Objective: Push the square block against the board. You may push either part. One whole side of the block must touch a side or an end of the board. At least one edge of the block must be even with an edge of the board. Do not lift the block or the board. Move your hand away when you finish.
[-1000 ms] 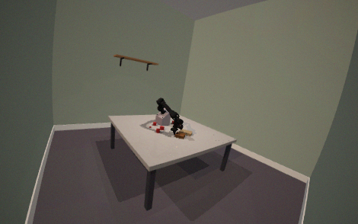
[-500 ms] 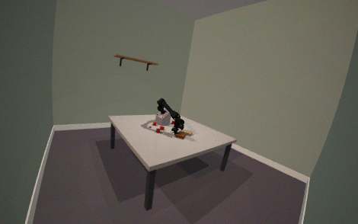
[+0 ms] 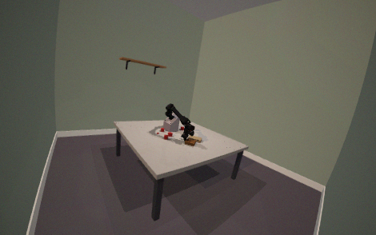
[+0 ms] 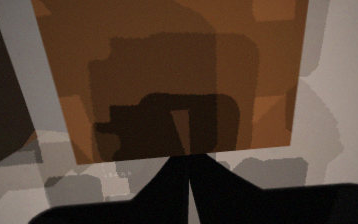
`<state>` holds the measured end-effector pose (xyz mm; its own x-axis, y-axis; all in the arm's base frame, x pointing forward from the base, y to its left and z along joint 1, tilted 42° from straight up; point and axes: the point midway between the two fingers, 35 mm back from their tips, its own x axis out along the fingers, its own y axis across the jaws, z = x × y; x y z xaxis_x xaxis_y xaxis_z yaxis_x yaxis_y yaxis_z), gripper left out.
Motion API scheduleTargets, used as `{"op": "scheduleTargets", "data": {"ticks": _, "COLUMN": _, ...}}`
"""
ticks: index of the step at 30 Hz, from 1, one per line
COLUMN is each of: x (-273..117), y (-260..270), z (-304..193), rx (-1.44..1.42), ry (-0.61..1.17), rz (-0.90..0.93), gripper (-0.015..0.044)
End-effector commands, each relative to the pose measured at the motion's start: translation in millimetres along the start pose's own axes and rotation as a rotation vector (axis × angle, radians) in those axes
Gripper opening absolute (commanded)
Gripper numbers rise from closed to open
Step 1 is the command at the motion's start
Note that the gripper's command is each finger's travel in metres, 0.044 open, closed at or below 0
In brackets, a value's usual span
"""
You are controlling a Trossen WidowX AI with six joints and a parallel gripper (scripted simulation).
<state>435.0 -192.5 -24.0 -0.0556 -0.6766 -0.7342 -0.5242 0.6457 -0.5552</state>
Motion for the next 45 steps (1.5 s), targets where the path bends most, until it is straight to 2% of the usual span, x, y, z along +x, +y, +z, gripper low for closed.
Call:
{"op": "scheduleTargets", "data": {"ticks": 1, "x": 4, "y": 4, "z": 5, "rx": -0.001, "ry": 0.002, "rz": 0.008, "gripper": 0.0}}
{"op": "scheduleTargets", "data": {"ticks": 38, "x": 5, "y": 0, "z": -42, "rx": -0.003, "ry": 0.004, "rz": 0.007, "gripper": 0.0}}
{"op": "scheduleTargets", "data": {"ticks": 40, "x": -8, "y": 0, "z": -36, "rx": -0.004, "ry": 0.005, "rz": 0.007, "gripper": 0.0}}
{"op": "scheduleTargets", "data": {"ticks": 43, "x": -47, "y": 0, "z": -37, "rx": -0.002, "ry": 0.002, "rz": 0.009, "gripper": 0.0}}
{"op": "scheduleTargets", "data": {"ticks": 45, "x": -51, "y": 0, "z": -37, "rx": -0.002, "ry": 0.002, "rz": 0.009, "gripper": 0.0}}
